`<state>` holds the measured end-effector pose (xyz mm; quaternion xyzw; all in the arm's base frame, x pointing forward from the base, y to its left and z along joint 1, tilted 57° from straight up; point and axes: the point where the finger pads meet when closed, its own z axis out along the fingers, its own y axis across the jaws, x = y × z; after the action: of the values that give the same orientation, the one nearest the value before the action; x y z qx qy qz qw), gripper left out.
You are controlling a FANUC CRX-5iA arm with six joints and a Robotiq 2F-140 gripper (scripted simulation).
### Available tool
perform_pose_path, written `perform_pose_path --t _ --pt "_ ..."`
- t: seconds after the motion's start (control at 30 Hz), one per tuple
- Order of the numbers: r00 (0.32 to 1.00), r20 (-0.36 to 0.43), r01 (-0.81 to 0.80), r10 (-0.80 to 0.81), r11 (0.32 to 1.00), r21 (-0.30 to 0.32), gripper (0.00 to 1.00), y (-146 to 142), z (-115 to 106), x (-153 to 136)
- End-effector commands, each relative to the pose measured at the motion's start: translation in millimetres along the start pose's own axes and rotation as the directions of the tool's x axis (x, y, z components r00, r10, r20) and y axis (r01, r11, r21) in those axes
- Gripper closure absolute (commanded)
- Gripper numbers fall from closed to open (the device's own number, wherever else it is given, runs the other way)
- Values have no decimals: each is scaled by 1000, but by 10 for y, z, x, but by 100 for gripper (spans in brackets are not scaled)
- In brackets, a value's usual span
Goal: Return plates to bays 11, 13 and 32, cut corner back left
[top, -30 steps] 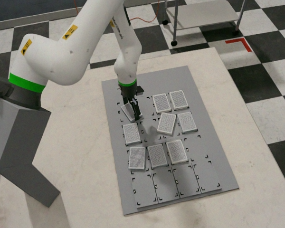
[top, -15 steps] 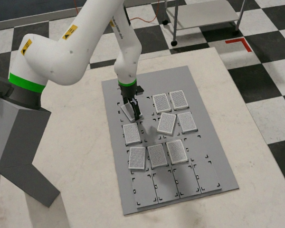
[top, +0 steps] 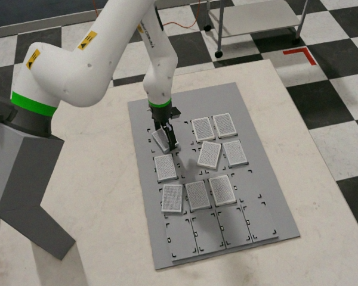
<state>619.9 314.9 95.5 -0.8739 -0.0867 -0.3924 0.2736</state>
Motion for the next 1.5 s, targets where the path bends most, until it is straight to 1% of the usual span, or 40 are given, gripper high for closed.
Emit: perform_pose_path --t 0.0,0.6,1.1,1.4,1.47 --pt "1000 -1 0 0 1000 0 90 1 -13 8" --pt "1000 -1 0 0 1000 0 90 1 -76 8" --pt "1000 -1 0 0 1000 0 90 1 -276 7" --pt "1000 -1 0 0 1000 0 90 1 -328 7" --pt "998 -1 -66 66 998 0 90 -41 -323 -26"
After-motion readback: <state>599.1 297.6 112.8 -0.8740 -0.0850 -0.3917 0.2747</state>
